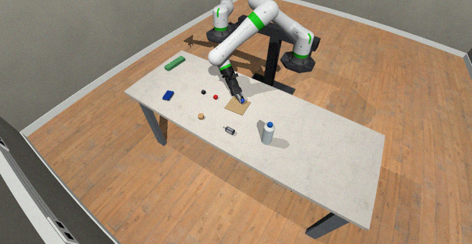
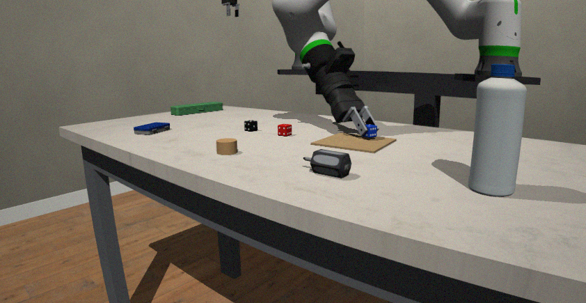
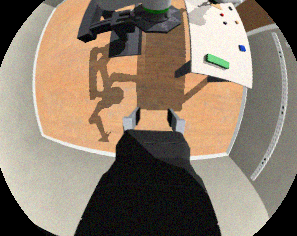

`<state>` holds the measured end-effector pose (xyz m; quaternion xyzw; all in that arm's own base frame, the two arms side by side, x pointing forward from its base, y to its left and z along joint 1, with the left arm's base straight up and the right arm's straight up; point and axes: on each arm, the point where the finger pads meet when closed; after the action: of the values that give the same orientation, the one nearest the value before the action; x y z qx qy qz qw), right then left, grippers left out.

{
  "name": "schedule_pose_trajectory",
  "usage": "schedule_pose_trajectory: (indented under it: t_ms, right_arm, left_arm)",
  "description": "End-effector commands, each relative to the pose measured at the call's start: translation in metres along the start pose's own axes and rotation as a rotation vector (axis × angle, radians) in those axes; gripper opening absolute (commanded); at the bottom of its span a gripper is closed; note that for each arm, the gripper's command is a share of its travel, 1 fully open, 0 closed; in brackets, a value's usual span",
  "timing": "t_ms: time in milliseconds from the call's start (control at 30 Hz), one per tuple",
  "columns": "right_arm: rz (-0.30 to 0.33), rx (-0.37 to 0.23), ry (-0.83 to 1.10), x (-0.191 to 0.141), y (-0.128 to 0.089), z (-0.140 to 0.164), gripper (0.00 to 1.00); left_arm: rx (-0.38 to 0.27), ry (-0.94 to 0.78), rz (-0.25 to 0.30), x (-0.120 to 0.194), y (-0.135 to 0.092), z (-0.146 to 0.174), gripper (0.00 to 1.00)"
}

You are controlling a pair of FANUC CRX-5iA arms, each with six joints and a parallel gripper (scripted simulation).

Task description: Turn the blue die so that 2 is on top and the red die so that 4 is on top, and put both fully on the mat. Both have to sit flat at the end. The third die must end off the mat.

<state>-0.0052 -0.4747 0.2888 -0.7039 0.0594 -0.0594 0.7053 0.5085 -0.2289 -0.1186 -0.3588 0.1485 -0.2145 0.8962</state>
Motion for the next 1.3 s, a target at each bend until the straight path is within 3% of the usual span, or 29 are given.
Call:
schedule_pose_trajectory:
  t_ms: [0, 1267]
  right_arm:
    - [0.000, -0.002, 0.000, -0.0001, -0.0008, -0.0003, 1.00]
    - [0.000, -0.002, 0.000, -0.0001, -0.0008, -0.0003, 1.00]
  left_arm:
    - [0.000, -0.001, -0.001, 0.0005, -0.0007, 0.0005, 0.49]
    - [0.000, -0.001, -0.001, 0.0011, 0.0027, -0.0029, 0.49]
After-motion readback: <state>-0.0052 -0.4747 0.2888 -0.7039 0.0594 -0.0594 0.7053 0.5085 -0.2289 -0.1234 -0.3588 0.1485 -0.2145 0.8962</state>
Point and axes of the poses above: on each arm, the point where the finger pads meet when closed, its own y axis out along the fingers, its own x axis across the jaws, z = x × y, and after that the axes turned 9 degrees about y, right-handed
